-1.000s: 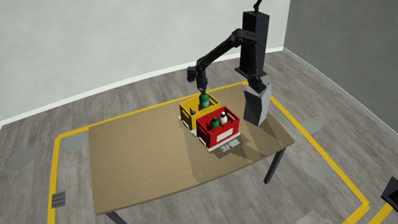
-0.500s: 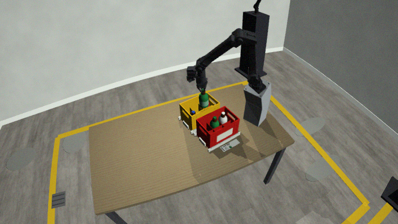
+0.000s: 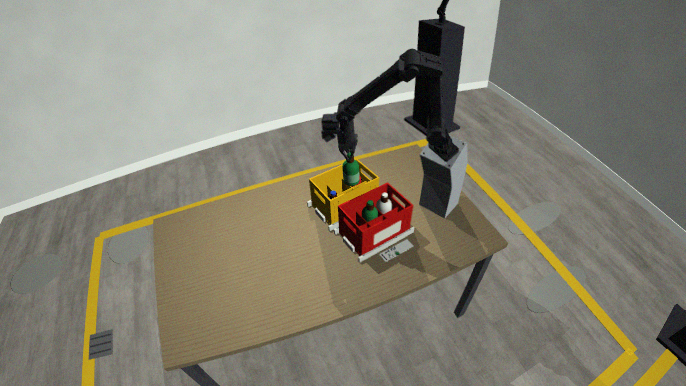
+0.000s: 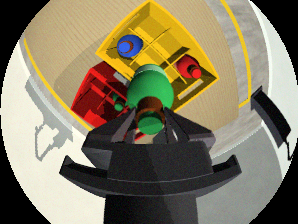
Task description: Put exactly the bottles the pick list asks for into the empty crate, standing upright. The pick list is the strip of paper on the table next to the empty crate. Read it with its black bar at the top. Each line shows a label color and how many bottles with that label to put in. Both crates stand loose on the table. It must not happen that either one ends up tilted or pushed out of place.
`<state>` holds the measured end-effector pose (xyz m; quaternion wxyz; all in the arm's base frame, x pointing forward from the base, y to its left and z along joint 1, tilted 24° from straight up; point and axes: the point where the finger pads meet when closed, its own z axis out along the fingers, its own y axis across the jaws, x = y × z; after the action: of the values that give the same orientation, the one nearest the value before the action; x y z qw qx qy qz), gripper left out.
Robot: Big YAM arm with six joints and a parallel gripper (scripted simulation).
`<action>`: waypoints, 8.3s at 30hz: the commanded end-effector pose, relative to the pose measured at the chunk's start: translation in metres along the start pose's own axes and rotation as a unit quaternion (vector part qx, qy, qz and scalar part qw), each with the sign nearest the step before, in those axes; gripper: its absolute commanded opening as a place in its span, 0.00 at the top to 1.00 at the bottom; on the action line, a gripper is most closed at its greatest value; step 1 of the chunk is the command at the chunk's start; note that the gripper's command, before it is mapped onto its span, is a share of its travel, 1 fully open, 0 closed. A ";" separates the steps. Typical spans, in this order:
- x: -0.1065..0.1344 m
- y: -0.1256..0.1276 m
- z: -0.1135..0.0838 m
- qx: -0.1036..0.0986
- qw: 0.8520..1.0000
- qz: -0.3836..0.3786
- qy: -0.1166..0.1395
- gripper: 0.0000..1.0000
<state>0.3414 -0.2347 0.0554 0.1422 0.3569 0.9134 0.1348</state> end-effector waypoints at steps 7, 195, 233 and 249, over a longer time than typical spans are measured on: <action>-0.034 0.022 -0.038 -0.002 0.999 -0.009 -0.048 1.00; 0.018 0.175 -0.026 -0.014 0.998 -0.006 -0.053 1.00; 0.027 0.171 0.012 -0.011 0.999 -0.004 -0.044 1.00; 0.030 0.170 0.031 -0.008 0.999 -0.004 -0.038 1.00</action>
<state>0.4257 -0.0912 0.0684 0.1597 0.3619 0.9097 0.1265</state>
